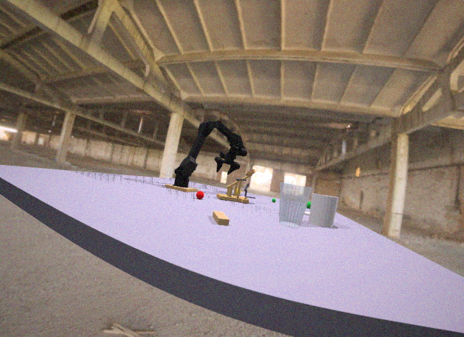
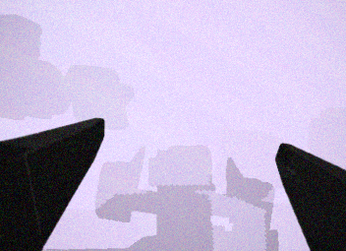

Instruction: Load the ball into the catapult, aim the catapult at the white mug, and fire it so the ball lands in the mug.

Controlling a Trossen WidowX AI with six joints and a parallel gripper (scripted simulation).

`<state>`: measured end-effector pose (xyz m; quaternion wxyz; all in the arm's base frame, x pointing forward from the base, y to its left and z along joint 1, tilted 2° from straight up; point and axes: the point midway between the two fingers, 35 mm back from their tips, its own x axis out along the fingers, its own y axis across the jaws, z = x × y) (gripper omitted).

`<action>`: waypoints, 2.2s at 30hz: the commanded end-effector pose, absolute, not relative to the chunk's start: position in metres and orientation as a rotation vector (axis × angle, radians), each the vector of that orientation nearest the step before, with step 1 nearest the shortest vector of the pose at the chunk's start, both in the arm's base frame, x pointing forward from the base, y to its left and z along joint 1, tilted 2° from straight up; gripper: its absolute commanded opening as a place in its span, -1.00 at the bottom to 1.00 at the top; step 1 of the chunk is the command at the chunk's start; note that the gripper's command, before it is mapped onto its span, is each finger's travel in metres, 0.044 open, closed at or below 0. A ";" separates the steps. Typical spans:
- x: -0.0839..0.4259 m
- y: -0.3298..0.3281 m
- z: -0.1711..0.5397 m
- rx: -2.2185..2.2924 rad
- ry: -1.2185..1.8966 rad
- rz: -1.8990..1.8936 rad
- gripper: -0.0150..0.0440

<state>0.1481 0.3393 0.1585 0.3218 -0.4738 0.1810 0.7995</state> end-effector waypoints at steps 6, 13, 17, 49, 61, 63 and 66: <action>0.191 0.306 0.162 -1.179 0.672 1.882 1.00; 0.221 0.278 0.165 -1.114 0.804 1.710 1.00; 0.237 0.260 0.166 -1.073 0.874 1.609 1.00; 0.313 0.137 0.171 -0.737 1.148 1.011 1.00; 0.330 0.092 0.171 -0.628 1.187 0.830 1.00; 0.332 0.085 0.172 -0.615 1.193 0.806 1.00; 0.334 0.074 0.174 -0.594 1.201 0.769 1.00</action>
